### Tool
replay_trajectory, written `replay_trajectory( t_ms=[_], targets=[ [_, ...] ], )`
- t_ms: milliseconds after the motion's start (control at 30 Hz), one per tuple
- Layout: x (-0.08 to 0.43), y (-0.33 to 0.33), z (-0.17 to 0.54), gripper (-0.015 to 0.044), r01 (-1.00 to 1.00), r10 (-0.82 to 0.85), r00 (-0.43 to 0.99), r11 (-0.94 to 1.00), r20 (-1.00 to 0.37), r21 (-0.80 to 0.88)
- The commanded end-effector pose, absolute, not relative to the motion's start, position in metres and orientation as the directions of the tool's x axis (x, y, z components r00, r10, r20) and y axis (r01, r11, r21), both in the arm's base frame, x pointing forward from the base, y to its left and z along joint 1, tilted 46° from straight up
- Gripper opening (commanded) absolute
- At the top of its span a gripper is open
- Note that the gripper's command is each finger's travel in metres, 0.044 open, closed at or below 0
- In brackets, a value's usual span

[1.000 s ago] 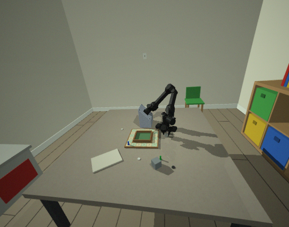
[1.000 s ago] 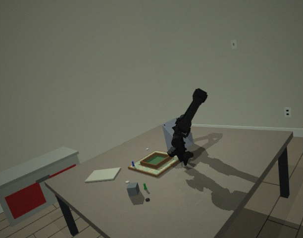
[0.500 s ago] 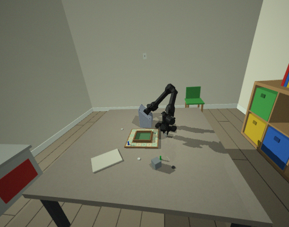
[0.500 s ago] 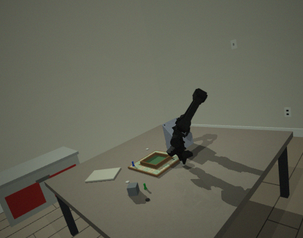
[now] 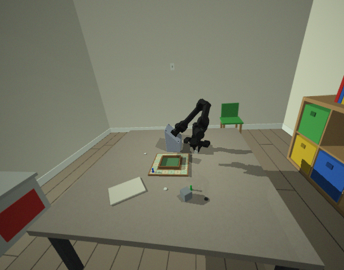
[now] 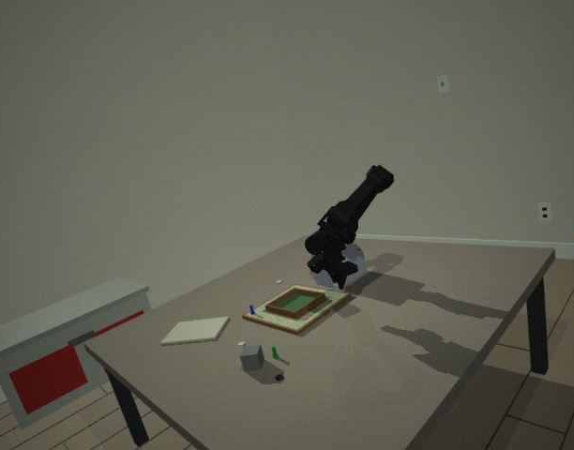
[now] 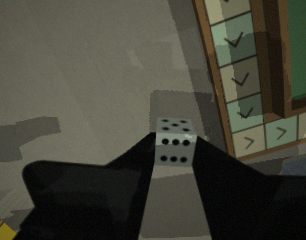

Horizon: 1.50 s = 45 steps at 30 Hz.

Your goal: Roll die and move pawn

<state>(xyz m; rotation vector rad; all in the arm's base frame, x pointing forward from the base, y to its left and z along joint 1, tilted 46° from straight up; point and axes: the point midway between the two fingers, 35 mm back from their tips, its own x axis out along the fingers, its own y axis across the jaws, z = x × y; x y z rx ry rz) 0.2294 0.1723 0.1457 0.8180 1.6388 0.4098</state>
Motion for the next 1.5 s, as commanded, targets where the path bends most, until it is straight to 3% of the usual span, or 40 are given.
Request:
replay_trajectory(
  t_ms=[0, 267, 867, 1467],
  targets=[
    [0.228, 0.153, 0.169, 0.0, 0.282, 0.713, -0.044, 0.68, -0.699, 0.677],
    [0.23, 0.148, 0.168, 0.0, 0.304, 0.713, -0.043, 0.676, -0.699, 0.671],
    [0.269, 0.09, 0.08, 0.0, 0.758, 0.685, -0.043, 0.497, -0.727, 0.423],
    [0.272, 0.038, -0.003, 0.0, 0.994, 0.709, -0.043, 0.104, -0.704, 0.044]
  ],
)
